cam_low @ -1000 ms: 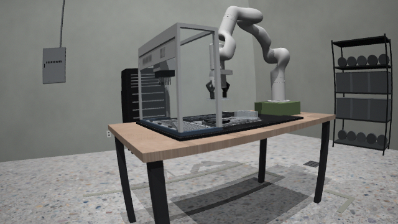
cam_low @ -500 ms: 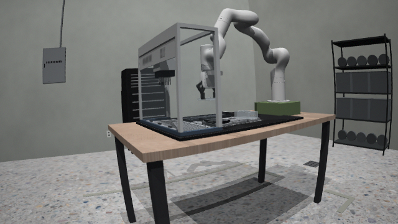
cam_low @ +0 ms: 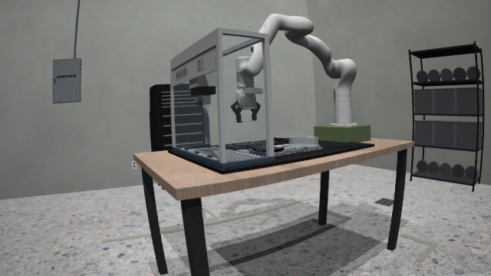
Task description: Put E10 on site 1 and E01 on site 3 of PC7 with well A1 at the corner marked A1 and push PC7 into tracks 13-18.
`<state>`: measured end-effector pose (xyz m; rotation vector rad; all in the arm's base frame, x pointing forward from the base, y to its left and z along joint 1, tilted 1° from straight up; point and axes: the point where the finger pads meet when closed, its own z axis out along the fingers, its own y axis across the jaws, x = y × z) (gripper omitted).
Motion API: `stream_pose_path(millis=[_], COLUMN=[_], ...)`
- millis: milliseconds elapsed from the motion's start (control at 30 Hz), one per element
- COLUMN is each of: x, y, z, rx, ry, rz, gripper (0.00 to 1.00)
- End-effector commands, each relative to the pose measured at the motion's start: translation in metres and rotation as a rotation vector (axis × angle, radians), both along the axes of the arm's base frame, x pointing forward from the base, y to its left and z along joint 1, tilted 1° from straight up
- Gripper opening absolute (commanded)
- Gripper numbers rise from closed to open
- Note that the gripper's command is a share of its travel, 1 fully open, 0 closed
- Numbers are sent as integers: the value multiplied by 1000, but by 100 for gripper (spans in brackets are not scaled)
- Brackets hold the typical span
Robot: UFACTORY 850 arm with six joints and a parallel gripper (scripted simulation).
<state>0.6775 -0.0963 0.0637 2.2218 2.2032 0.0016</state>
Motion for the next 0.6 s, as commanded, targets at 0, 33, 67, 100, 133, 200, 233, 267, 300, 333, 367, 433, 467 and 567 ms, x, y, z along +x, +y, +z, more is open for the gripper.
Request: stream_pose_path(millis=[0, 33, 67, 100, 133, 200, 233, 267, 300, 333, 367, 433, 467, 567], x=[8, 10, 12, 14, 15, 19, 21, 23, 25, 25, 25, 26, 26, 26], y=[-17, -22, -27, -31, -36, -45, -50, -54, -59, -59, -59, -63, -63, -63], z=[1, 1, 1, 1, 1, 1, 1, 1, 1, 1, 1, 2, 2, 2], rx=[0, 0, 0, 0, 0, 0, 0, 0, 0, 0, 0, 0, 0, 0], ry=[-2, -2, -2, -2, -2, -2, -2, -2, -2, -2, -2, -2, -2, -2], rz=[0, 0, 0, 0, 0, 0, 0, 0, 0, 0, 0, 0, 0, 0], gripper=[0, 0, 0, 0, 0, 0, 0, 0, 0, 0, 0, 0, 0, 0])
